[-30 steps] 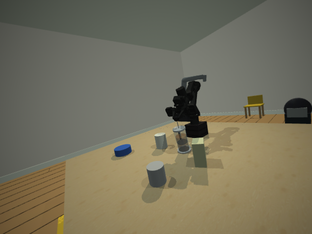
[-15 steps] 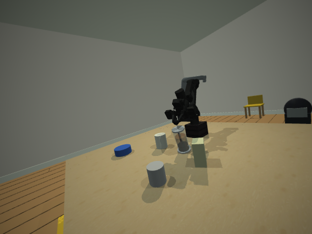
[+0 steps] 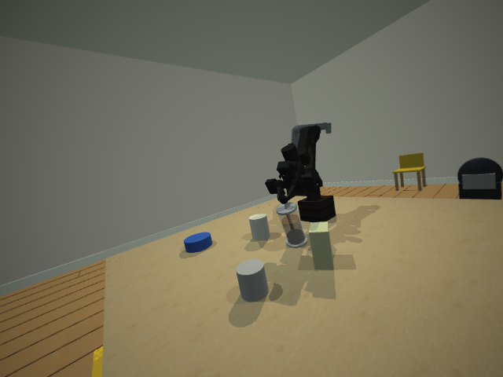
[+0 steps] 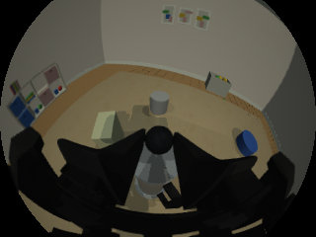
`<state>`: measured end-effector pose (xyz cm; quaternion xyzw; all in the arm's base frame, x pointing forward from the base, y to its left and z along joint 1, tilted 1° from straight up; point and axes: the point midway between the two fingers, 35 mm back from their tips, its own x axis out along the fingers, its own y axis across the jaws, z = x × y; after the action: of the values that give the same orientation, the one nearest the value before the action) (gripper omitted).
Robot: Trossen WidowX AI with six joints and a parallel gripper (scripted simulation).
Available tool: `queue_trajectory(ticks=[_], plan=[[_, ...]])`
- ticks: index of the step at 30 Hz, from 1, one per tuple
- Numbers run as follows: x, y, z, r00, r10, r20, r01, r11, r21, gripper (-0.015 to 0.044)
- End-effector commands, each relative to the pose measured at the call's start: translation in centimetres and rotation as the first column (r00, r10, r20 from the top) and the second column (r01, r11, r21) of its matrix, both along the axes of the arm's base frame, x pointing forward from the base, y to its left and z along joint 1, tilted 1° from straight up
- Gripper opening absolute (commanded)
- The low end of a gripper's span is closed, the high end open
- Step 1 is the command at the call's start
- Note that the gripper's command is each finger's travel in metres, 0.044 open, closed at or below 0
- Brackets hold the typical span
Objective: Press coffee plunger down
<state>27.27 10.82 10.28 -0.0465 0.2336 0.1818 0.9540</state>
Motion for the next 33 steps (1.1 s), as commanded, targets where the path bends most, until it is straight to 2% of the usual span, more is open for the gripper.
queue_trajectory(ticks=[1,24,33], plan=[[0.01,0.00,-0.53,1.000,0.004,-0.018,-0.004,1.000,-0.014,0.0130],[0.32,0.12,-0.06,1.000,0.000,-0.004,0.000,1.000,-0.003,0.0130],[0.32,0.12,-0.06,1.000,0.000,-0.004,0.000,1.000,-0.003,0.0366]])
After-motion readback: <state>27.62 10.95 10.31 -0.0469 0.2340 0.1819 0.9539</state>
